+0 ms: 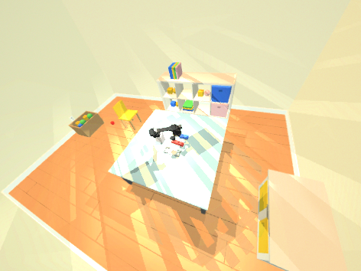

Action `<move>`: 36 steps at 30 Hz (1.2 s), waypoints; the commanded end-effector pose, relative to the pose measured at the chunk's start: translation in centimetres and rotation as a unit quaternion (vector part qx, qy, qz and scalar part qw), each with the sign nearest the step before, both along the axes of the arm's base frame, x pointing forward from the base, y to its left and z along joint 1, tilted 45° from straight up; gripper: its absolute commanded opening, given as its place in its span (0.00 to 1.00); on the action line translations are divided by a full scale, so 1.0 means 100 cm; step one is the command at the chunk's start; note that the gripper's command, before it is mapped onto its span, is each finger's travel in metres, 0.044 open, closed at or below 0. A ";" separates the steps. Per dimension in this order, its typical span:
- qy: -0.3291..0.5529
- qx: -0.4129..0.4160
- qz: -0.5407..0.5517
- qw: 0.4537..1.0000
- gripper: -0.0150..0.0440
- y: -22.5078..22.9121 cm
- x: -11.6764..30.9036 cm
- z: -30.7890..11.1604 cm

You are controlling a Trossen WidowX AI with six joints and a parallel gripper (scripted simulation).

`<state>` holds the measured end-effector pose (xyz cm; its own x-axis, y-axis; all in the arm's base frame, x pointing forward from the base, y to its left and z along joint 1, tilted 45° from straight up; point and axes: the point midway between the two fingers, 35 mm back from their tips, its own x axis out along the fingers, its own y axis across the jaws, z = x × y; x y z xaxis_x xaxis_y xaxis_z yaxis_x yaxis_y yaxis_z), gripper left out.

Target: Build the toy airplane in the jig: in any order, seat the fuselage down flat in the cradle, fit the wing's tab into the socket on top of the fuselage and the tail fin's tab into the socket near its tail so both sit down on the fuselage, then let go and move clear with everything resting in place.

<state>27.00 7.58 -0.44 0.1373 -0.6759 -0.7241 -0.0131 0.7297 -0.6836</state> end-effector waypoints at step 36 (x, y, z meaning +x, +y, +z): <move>0.013 -0.013 -0.007 1.000 1.00 -0.070 0.006 -0.065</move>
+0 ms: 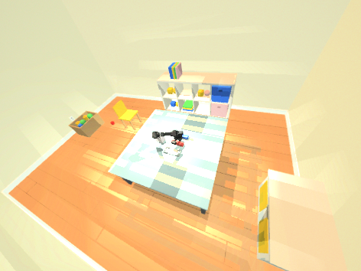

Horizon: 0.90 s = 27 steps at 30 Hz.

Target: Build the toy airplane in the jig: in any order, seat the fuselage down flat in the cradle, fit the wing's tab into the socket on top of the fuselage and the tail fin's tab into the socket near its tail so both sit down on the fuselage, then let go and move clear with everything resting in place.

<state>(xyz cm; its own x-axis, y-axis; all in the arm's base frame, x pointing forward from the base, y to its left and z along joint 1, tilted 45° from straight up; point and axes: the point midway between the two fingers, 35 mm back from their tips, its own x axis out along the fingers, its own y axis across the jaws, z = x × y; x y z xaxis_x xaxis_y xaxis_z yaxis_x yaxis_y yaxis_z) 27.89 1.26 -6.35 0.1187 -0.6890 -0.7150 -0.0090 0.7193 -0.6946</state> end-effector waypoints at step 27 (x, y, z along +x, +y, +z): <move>0.007 -0.006 0.001 1.000 0.49 -0.018 -0.002 -0.017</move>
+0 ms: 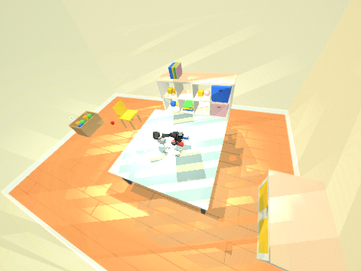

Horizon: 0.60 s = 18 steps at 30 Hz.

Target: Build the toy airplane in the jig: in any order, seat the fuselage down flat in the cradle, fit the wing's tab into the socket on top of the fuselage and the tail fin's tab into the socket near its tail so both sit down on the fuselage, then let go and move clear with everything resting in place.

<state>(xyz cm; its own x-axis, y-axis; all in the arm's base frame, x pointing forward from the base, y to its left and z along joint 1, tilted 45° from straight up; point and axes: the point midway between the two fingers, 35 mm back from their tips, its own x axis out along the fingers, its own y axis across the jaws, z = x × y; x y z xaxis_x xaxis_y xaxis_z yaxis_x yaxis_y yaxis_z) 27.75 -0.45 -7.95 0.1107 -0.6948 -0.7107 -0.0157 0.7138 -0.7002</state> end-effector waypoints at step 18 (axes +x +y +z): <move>0.003 0.004 0.003 1.000 0.25 0.034 0.001 0.028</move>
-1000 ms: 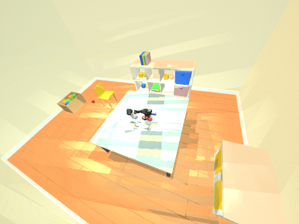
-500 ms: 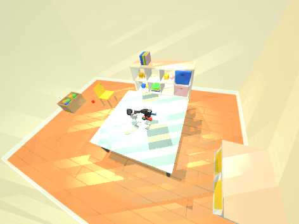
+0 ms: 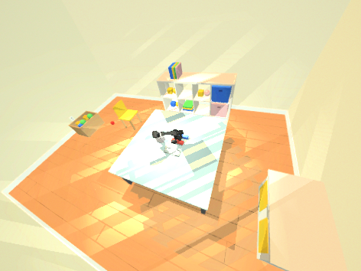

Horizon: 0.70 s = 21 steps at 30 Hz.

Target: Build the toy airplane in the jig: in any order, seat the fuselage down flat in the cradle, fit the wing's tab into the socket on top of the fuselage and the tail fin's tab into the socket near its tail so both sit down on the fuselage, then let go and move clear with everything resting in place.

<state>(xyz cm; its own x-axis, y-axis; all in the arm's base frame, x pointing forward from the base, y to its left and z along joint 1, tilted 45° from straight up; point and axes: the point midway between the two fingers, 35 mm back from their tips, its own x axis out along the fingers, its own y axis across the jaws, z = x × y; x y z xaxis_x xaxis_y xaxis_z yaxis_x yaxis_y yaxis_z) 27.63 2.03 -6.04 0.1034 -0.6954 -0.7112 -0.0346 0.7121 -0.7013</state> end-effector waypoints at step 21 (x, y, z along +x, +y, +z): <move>-0.006 0.005 -0.002 1.000 0.25 0.054 -0.007 0.056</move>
